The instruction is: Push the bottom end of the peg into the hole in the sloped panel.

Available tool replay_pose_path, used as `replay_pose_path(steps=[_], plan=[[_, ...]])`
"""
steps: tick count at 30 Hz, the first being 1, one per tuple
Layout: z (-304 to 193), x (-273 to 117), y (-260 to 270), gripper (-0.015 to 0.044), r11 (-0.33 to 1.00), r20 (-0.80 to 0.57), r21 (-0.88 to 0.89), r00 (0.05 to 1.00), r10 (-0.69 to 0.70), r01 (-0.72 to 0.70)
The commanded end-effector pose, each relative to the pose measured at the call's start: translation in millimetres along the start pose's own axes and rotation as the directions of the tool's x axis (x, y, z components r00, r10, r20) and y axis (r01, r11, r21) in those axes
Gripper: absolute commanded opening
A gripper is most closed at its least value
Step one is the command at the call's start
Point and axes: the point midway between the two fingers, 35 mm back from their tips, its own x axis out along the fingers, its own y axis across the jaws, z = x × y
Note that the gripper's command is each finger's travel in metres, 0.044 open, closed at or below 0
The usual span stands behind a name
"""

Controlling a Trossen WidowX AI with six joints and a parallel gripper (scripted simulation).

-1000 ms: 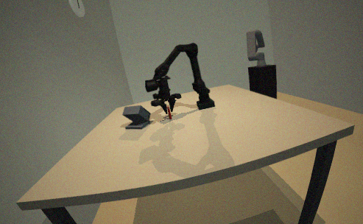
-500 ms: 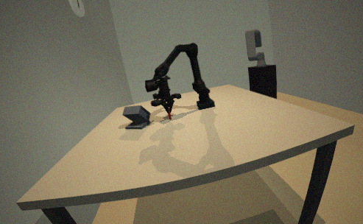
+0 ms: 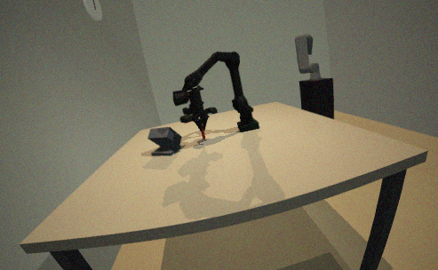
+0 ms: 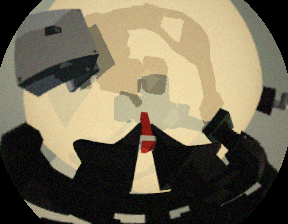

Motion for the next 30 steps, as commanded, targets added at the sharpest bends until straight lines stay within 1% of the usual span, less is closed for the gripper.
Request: replay_pose_path(steps=[1,12,30], plan=[[0.4,-15.6,1.3,0.0000,1.000,0.003,0.000,1.000,0.007,-0.007],[-0.6,-51.2,1.3,0.0000,1.000,0.003,0.002,1.000,0.003,-0.003],[5.1,-52.0,6.3,0.0000,0.994,-0.036,-0.110,0.999,0.014,-0.017]])
